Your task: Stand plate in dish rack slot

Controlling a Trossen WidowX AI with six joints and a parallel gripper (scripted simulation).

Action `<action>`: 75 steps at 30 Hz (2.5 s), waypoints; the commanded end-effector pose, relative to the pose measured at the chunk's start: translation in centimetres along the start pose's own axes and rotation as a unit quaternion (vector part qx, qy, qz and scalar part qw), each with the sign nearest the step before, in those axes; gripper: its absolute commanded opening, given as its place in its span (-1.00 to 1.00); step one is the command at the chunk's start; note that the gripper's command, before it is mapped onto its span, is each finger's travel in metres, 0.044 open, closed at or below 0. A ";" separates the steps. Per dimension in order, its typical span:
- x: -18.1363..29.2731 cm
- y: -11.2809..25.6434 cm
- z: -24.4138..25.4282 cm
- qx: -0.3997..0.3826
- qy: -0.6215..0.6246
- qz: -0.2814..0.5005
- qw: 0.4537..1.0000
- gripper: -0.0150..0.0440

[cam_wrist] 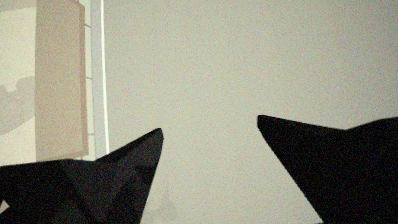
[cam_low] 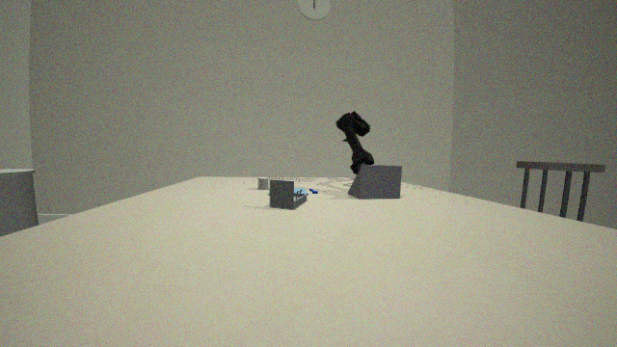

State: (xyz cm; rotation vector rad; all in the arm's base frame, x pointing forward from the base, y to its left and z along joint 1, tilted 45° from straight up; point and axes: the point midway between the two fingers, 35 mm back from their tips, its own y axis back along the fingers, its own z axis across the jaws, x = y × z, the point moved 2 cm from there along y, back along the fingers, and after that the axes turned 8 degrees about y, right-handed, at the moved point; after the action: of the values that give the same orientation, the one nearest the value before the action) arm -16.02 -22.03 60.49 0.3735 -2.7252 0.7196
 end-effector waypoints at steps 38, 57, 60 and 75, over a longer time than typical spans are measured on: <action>-9.3 -14.5 9.7 0.020 -0.465 -0.040 0.884 0.86; -20.7 -19.3 14.9 -0.088 -0.612 -0.040 0.785 0.86; -22.9 -19.7 15.6 -0.111 -0.628 -0.039 0.769 0.86; -34.8 -19.5 14.9 -0.204 -0.661 -0.089 0.717 0.86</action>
State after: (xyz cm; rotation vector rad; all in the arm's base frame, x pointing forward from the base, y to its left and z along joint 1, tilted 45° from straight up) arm 16.83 -41.71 44.03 1.3619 -3.8825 -0.4998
